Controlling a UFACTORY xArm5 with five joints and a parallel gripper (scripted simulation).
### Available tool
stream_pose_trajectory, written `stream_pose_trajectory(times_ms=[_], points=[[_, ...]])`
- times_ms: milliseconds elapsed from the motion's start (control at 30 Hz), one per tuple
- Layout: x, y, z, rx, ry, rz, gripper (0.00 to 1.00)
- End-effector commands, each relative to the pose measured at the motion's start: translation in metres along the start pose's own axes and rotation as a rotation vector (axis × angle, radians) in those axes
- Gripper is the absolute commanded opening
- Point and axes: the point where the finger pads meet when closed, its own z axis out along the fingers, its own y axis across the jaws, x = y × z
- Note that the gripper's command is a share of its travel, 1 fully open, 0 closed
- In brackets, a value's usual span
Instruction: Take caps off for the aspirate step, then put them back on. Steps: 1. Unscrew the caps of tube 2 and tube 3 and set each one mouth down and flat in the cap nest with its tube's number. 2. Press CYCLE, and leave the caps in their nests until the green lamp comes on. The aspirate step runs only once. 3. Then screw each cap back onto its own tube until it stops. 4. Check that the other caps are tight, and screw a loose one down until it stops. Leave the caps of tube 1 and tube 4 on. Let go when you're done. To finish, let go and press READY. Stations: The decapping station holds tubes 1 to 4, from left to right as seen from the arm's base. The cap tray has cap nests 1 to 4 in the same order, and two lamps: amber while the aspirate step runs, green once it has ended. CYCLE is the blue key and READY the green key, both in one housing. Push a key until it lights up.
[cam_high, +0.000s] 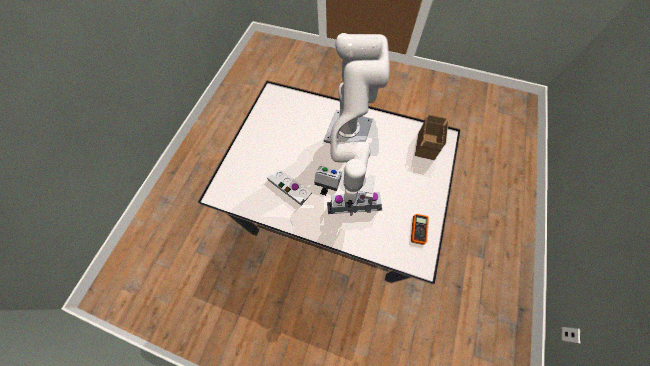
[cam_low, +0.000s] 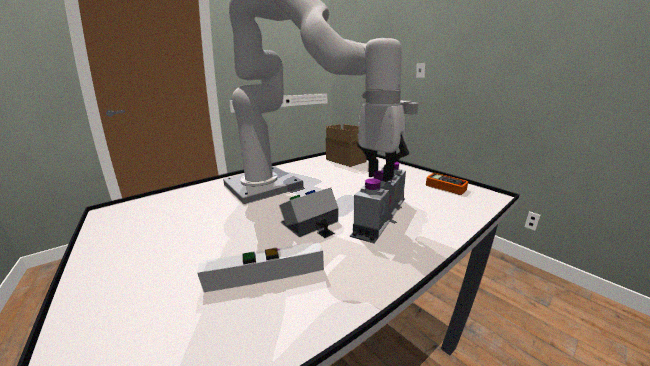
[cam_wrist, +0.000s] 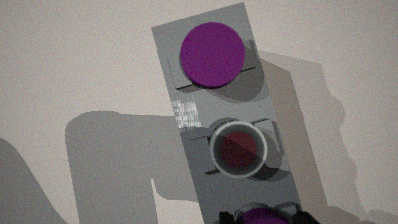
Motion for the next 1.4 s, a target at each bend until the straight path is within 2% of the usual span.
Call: stream_pose_trajectory(times_ms=[0,300,567,600,933,967,1033,1100,1367], points=[[0.0003,0.0013,-0.0014,-0.005,-0.008,-0.100,0.00],[0.0003,0.0013,-0.0014,-0.004,-0.009,-0.510,0.00],[0.0003,0.0013,-0.0014,-0.004,-0.009,-0.523,0.00],[0.0003,0.0013,-0.0014,-0.004,-0.009,-0.523,0.46],[0.0003,0.0013,-0.0014,-0.004,-0.009,-0.523,0.46],[0.0003,0.0013,-0.0019,-0.004,-0.009,-0.440,0.46],[0.0003,0.0013,-0.0019,-0.004,-0.009,-0.440,0.46],[0.0003,0.0013,-0.0029,-0.005,-0.009,-0.273,0.46],[0.0003,0.0012,-0.0069,-0.005,-0.008,-0.262,0.46]])
